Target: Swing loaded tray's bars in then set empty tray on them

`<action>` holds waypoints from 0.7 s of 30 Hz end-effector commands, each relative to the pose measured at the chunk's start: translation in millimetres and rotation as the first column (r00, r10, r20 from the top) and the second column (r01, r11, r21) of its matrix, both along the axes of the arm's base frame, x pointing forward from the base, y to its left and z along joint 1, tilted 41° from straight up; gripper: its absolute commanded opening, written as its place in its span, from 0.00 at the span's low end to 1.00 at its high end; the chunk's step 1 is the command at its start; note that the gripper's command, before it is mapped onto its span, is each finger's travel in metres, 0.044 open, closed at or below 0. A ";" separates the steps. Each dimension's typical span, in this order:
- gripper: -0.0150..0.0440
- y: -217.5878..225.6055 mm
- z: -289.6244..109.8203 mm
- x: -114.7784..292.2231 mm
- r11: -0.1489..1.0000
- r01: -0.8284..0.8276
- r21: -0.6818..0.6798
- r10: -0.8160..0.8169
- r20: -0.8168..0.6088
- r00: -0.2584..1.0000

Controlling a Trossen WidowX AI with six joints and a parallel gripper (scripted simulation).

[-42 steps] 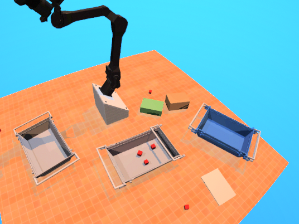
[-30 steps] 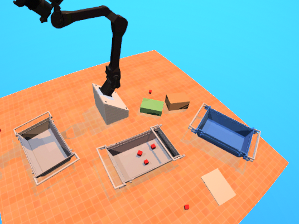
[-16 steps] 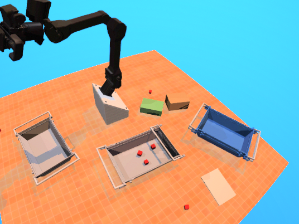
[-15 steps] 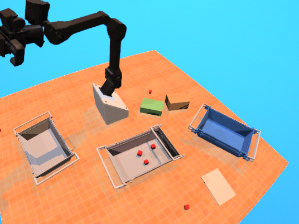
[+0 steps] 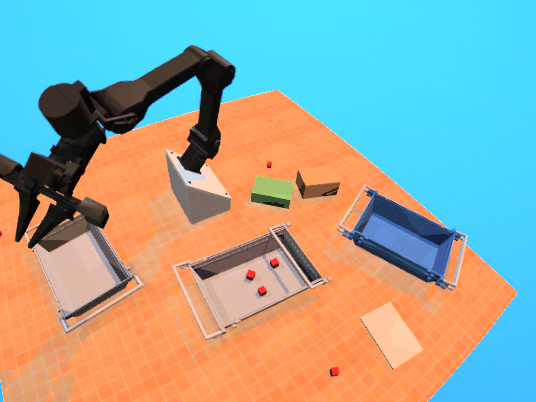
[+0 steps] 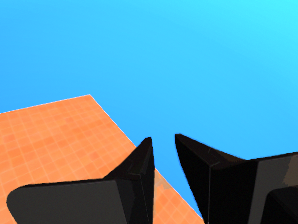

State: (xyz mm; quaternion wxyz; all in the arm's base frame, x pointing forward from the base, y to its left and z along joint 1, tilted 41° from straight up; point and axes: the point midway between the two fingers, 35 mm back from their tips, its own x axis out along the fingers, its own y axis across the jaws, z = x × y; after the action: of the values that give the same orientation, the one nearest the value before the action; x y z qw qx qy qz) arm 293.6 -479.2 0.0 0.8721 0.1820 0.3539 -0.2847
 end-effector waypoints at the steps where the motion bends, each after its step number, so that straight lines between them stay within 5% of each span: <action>1: 0.39 38.4 -23.2 30.7 0.989 -0.103 0.108 0.109 -0.045 0.993; 10: 0.39 138.5 -64.8 77.4 0.869 -0.328 0.371 0.395 -0.119 0.911; 21: 0.39 308.1 -84.8 96.2 0.437 -0.489 0.755 0.786 -0.056 0.616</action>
State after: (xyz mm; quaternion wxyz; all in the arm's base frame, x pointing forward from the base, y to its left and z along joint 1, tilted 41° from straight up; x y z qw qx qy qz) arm 388.8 -222.8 -85.4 0.7406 0.2589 0.6094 0.1142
